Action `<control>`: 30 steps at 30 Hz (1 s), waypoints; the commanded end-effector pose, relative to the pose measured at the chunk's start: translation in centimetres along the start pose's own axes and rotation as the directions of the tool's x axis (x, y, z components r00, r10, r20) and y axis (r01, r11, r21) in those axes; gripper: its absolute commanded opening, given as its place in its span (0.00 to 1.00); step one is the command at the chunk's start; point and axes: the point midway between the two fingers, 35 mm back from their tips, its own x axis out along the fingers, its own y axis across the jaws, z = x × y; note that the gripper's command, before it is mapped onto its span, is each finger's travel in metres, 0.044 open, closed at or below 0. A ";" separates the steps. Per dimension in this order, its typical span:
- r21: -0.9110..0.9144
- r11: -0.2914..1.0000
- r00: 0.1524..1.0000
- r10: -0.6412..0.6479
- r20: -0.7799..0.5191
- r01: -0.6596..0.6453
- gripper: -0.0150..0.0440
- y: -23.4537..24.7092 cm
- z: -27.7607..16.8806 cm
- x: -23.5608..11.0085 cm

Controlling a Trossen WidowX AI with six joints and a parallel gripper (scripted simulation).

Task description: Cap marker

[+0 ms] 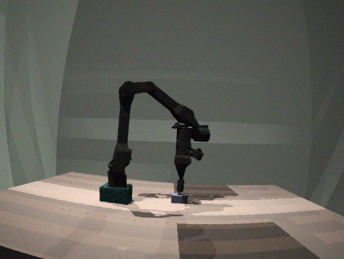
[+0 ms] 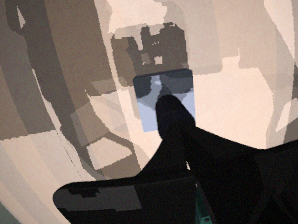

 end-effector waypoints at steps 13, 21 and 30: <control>0.000 1.000 1.000 0.000 0.000 0.000 0.25 0.1 0.4 -5.6; 0.000 1.000 1.000 -0.001 -0.002 0.001 0.30 0.0 0.0 -8.8; 0.000 1.000 1.000 -0.001 -0.002 0.001 0.70 0.0 0.0 -8.8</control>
